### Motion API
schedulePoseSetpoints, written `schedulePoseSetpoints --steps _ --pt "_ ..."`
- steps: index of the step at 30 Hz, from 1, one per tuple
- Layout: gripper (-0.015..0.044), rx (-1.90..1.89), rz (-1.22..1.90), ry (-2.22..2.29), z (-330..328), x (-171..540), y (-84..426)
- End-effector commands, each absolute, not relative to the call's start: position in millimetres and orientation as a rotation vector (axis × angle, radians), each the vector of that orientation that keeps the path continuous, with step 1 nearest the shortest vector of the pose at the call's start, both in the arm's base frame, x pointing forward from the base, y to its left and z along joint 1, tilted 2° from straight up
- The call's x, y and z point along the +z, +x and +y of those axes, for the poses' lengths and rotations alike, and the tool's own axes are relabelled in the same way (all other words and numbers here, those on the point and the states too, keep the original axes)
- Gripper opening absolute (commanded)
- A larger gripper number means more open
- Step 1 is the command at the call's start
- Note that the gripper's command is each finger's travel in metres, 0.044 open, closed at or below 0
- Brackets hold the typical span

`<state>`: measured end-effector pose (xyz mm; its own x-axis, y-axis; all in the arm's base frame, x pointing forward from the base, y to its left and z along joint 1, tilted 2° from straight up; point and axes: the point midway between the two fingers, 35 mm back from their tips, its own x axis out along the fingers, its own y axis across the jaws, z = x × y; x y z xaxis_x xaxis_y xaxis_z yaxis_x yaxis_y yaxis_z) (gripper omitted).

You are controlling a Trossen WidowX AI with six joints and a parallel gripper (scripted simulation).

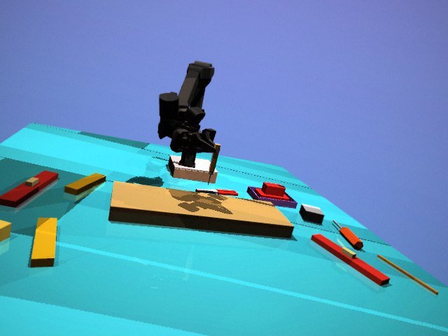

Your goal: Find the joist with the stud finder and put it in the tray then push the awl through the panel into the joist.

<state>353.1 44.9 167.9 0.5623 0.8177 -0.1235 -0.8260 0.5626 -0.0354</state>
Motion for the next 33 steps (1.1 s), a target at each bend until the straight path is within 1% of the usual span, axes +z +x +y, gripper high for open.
schedulePoseSetpoints --steps 1,33 --pt "0.0 0.976 0.09 -0.098 45.5 165.6 352.9" --pt "0.0 0.976 0.09 -0.098 44.3 143.0 353.8"
